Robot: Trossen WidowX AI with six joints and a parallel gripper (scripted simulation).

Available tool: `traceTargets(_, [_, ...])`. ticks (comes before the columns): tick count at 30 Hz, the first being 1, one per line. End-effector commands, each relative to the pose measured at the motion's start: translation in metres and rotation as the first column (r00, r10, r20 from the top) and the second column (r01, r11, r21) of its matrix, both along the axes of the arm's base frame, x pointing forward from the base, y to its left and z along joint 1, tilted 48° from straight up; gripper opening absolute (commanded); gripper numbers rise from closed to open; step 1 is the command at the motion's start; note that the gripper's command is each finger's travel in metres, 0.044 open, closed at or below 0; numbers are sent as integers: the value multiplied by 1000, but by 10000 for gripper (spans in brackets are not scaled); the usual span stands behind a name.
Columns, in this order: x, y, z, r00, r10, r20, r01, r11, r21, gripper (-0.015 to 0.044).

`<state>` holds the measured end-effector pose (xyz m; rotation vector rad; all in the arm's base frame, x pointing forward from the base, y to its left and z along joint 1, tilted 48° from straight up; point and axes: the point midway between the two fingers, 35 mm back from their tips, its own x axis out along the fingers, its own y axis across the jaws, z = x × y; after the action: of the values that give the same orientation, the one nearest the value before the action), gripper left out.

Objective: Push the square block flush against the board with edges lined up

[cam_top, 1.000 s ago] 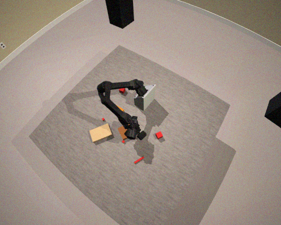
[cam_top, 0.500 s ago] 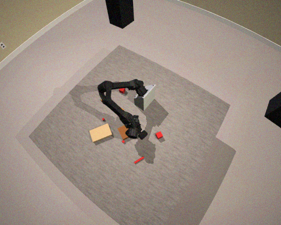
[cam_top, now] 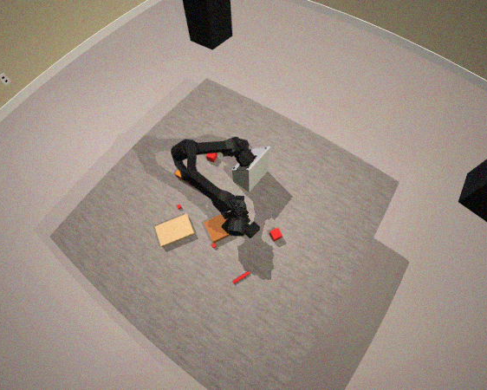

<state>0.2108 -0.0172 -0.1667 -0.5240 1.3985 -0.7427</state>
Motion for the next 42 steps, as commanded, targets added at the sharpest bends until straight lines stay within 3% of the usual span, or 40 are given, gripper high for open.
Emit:
traceTargets(1, [-11, -2, -1, 1000, -2, -12, 2, 1000, -4, 0])
traceTargets(20, [-6, 41, 36, 1000, -18, 5, 18, 1000, -2, 0])
traceTargets(26, [20, 39, 37, 982, -134, 131, 134, 991, 8, 0])
traceTargets(30, [21, 36, 35, 980, -140, 138, 140, 990, 9, 0])
traceTargets(34, [20, 0, 2, 962, -192, 195, 192, 981, 16, 0])
traceTargets(42, [22, -3, 1, 961, -195, 198, 196, 981, 16, 0])
